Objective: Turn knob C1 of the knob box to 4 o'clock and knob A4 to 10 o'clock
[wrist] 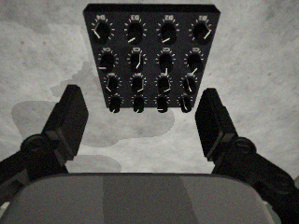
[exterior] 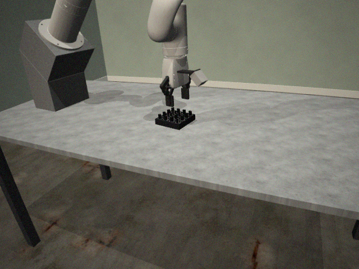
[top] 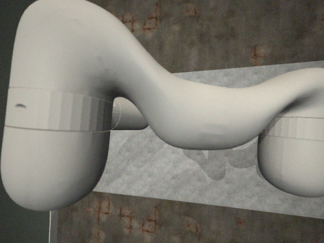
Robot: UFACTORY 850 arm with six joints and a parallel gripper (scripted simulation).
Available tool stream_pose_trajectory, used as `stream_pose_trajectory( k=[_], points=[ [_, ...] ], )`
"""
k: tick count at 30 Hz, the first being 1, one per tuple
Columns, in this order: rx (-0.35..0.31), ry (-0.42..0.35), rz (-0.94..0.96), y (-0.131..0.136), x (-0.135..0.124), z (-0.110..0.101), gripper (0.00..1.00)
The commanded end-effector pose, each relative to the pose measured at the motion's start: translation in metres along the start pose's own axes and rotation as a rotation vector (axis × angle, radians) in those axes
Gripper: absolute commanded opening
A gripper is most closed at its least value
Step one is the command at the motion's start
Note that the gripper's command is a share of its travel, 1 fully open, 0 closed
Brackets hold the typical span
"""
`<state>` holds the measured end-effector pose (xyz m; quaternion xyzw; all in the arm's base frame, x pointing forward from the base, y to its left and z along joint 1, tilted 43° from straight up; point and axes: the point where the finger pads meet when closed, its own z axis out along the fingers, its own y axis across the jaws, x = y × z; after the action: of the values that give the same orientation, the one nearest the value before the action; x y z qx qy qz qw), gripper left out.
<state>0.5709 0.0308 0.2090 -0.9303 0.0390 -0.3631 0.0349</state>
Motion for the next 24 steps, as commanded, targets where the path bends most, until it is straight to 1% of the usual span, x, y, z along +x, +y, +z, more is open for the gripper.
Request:
stream_pose_trajectory(
  k=[1,15,24],
  points=[
    [0.0,0.001,0.0,-0.0001,0.0004,-0.0002,1.0],
    [0.0,0.001,0.0,0.0,-0.0001,-0.0002,1.0],
    [0.0,0.001,0.0,0.0001,-0.0058,-0.0002,1.0]
  ],
)
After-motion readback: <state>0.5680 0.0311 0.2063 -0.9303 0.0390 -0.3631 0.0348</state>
